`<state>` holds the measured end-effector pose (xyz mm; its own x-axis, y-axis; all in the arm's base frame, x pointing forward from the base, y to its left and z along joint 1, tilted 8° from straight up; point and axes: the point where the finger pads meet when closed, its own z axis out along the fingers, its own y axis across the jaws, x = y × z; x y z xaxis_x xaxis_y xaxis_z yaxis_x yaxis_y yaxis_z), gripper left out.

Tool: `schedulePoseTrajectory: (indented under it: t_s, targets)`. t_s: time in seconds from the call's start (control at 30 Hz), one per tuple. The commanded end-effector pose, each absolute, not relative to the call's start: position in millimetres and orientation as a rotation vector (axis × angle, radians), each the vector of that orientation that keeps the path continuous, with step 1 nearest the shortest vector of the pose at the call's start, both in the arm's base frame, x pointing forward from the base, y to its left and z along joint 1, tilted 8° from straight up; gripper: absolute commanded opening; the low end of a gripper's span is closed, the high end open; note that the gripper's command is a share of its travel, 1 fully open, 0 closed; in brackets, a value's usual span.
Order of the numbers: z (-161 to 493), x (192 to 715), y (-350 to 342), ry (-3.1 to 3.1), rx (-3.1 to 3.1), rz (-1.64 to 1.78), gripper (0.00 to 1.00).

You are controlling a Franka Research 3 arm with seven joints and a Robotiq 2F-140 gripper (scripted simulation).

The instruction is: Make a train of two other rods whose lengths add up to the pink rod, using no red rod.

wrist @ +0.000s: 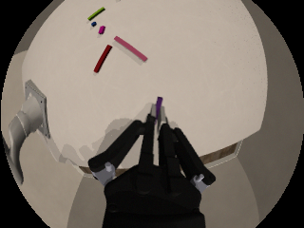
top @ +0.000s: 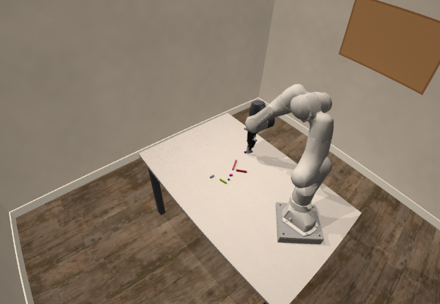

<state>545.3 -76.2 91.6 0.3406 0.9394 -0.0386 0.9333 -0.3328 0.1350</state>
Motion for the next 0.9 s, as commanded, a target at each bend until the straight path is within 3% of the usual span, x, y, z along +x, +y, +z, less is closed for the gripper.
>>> schedulePoseTrajectory:
  t_s: [0.0,0.27,0.67,0.87]
  targets:
    - [114.7,540.4,-73.2,1.742,2.459,0.058,0.03]
    - [163.5,535.2,-69.1,1.742,2.459,0.058,0.03]
    - [167.5,534.8,-68.8,1.742,2.459,0.058,0.03]
    - [160.3,538.3,0.3,1.892,2.346,0.039,0.03]
